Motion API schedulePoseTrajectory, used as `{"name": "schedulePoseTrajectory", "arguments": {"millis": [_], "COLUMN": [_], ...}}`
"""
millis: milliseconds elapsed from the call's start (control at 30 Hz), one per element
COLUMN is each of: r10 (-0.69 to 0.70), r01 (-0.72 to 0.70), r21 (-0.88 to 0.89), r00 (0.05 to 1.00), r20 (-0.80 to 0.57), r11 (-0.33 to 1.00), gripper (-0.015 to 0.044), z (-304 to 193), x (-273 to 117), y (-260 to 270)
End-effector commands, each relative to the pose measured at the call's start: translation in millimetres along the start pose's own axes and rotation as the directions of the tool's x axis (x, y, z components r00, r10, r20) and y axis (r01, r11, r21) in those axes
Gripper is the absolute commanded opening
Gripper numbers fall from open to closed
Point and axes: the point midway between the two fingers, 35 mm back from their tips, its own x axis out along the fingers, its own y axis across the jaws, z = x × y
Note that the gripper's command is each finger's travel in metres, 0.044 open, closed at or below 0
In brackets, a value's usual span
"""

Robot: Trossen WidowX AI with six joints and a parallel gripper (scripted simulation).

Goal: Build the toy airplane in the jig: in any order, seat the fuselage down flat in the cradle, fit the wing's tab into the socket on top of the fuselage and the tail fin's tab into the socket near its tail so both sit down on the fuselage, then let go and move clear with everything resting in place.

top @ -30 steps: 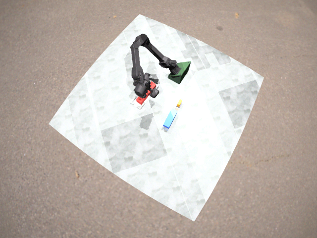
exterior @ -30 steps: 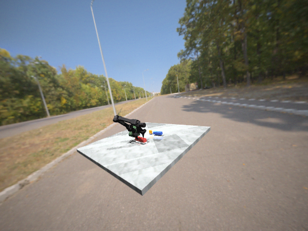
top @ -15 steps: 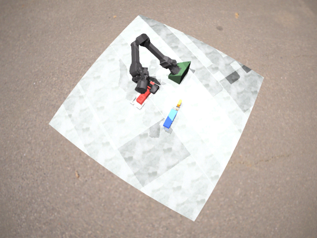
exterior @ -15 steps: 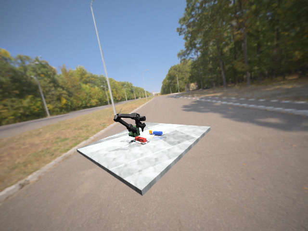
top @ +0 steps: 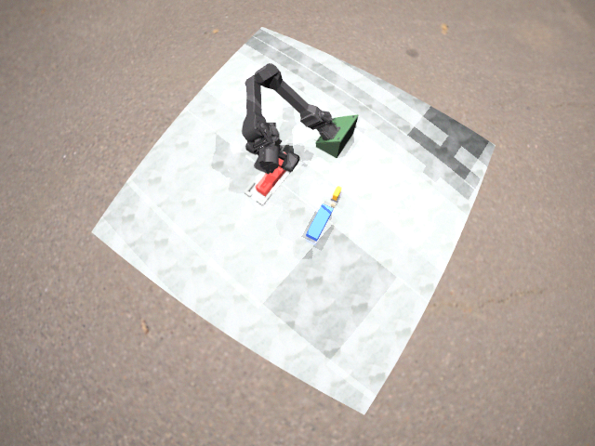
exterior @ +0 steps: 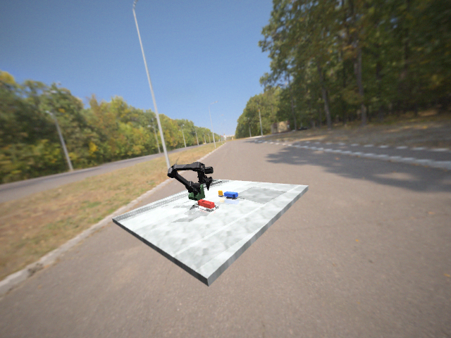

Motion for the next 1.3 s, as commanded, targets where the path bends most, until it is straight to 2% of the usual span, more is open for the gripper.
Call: {"name": "schedulePoseTrajectory", "arguments": {"millis": [0,167,433,667,967,1100,1267], "r10": [0.003,0.011,0.020,0.017,0.016,0.015,0.015], "r01": [-0.003,-0.011,-0.020,-0.017,-0.016,-0.015,-0.015], "r21": [-0.031,-0.031,-0.029,-0.024,-0.024,-0.023,-0.023], "r00": [1.000,1.000,1.000,1.000,1.000,1.000,1.000], "r20": [-0.002,0.002,0.005,0.006,0.006,0.006,0.006], "r11": [1.000,0.999,0.999,1.000,1.000,1.000,1.000], "gripper": [0.0440,0.0440,0.0440,0.0440,0.0440,0.0440,0.0440], "z": [0,29,74,84,84,84,84], "x": [0,-7,-10,2,6,44,46], "y": [1,37,142,234,239,240,240]}}
